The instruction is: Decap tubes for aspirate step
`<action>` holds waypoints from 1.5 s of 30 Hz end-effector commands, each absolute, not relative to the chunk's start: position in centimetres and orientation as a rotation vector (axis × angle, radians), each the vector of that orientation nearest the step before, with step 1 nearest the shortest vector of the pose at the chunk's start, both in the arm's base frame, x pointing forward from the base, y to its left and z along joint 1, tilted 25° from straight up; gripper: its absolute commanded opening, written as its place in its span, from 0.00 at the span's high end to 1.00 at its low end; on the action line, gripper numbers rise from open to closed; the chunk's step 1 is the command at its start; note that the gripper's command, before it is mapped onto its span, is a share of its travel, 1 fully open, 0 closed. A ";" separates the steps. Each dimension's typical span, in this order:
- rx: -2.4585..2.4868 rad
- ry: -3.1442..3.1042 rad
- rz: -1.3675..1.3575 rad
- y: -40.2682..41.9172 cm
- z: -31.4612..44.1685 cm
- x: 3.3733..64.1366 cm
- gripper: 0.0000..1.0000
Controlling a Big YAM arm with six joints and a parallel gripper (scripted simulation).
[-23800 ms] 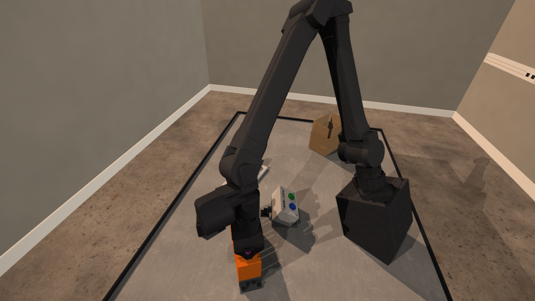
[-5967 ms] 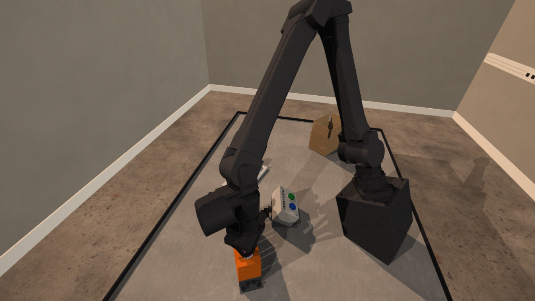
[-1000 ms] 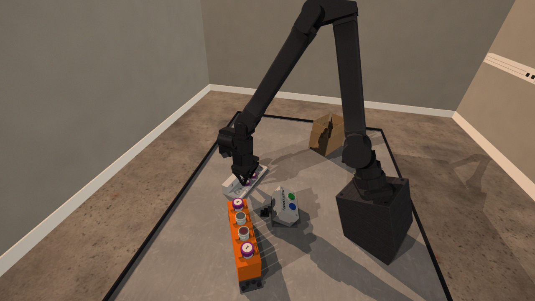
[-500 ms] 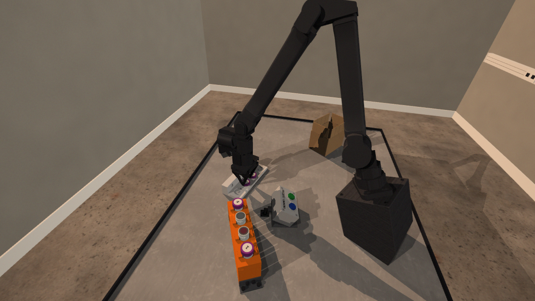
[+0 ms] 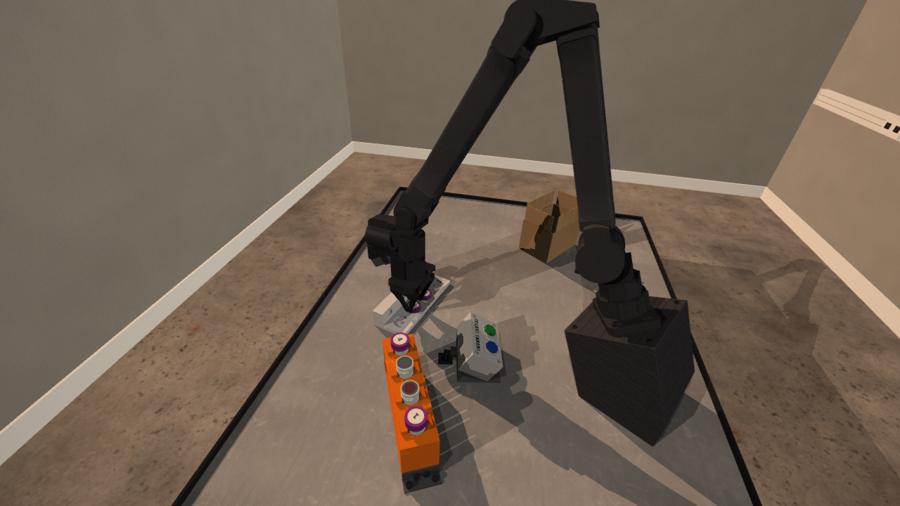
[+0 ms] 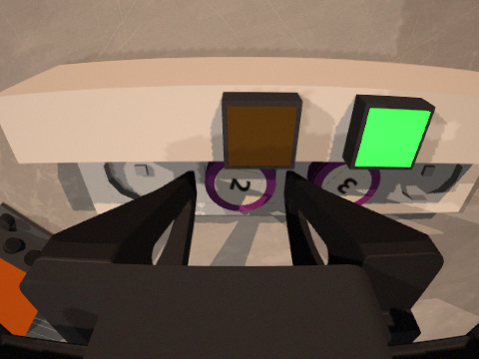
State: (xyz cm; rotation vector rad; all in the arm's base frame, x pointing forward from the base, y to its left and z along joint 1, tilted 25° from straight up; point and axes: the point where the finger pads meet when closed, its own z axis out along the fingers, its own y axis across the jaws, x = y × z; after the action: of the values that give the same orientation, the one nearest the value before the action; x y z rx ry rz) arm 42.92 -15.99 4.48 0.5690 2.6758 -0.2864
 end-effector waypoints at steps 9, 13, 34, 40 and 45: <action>0.567 2.655 -0.291 -17.0 4.6 44.1 0.53; 0.568 2.656 -0.291 -17.0 4.5 44.1 0.53; 0.566 2.658 -0.287 -16.4 4.7 43.7 1.00; 0.566 2.658 -0.287 -16.4 4.7 43.7 1.00; 0.564 2.655 -0.281 -15.3 6.5 43.1 1.00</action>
State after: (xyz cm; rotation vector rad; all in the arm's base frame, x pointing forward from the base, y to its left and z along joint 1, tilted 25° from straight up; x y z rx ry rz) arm 42.81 -15.97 4.61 0.5687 2.6786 -0.2859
